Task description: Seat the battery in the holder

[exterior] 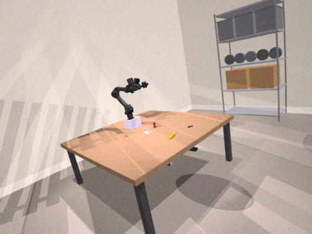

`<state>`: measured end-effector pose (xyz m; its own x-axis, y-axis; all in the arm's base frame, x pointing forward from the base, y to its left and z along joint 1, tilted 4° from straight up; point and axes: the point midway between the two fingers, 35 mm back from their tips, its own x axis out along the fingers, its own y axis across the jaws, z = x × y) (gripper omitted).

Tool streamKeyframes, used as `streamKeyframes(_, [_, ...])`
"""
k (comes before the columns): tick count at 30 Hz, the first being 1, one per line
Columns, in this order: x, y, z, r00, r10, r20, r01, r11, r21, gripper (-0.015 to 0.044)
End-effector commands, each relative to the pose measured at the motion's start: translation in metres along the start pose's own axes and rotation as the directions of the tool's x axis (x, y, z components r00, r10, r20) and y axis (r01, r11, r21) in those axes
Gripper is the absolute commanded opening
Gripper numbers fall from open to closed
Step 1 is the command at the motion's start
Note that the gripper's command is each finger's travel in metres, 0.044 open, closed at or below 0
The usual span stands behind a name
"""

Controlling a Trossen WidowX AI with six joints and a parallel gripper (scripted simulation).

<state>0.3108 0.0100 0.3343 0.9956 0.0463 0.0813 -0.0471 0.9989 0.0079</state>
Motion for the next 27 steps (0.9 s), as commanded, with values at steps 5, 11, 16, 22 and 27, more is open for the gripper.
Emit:
streamKeyframes(5, [0.025, 0.005, -0.071, 0.947, 0.013, -0.322, 0.000, 0.999, 0.040, 0.0269])
streamKeyframes(11, [0.019, 0.016, -0.187, 0.626, 0.025, -0.779, 0.040, 0.997, 0.064, 0.0111])
streamKeyframes(16, [-0.022, 0.023, -0.260, 0.202, 0.007, -0.979, 0.080, 0.997, 0.024, 0.0000])
streamKeyframes(22, [-0.061, 0.025, -0.292, -0.125, -0.024, -0.992, 0.090, 0.995, -0.035, 0.0000])
streamKeyframes(27, [-0.061, 0.025, -0.307, -0.125, -0.024, -0.992, 0.090, 0.995, -0.035, 0.0000])
